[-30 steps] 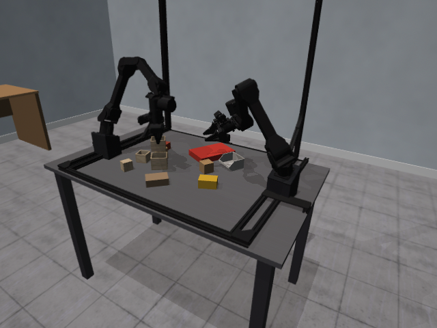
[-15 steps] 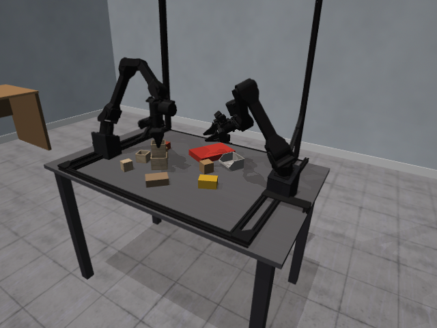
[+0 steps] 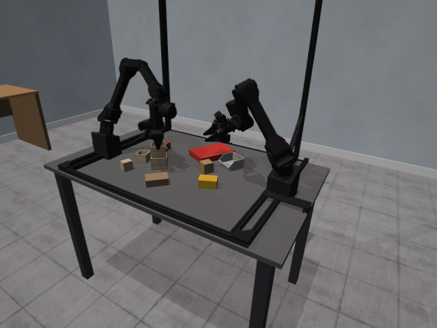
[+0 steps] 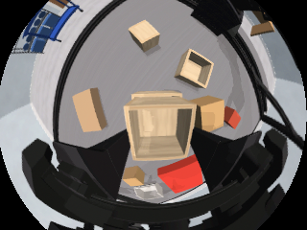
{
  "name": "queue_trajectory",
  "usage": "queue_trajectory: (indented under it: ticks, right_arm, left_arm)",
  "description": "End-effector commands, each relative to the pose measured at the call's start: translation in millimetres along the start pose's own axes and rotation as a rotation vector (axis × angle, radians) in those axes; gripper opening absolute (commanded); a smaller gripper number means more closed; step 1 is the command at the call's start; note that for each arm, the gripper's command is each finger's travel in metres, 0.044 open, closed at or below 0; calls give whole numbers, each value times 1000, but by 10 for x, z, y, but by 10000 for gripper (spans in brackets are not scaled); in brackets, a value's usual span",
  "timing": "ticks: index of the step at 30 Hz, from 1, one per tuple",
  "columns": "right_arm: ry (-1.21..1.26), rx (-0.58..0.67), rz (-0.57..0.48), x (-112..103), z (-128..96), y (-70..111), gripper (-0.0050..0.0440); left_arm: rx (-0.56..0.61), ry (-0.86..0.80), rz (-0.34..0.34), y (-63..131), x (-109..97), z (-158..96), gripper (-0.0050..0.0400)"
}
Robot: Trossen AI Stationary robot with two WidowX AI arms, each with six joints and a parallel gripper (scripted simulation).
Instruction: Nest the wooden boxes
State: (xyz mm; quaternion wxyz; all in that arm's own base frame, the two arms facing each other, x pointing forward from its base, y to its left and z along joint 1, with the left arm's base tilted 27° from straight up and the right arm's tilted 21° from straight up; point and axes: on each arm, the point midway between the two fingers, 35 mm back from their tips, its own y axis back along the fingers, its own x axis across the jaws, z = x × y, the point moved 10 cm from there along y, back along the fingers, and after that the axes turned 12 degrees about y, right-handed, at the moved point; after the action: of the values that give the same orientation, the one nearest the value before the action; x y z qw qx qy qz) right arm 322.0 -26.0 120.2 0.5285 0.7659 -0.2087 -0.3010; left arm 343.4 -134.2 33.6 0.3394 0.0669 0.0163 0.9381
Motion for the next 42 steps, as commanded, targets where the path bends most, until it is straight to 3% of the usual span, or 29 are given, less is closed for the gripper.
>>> queue_trajectory:
  ticks: [1,42]
  right_arm:
    - [-4,2,-4,-3,1,-23,0]
    - [-4,2,-4,-2,-7,-161,0]
  left_arm:
    - [0,-3,5,-5,7,-9,400]
    - [0,-3,5,-5,7,-9,400]
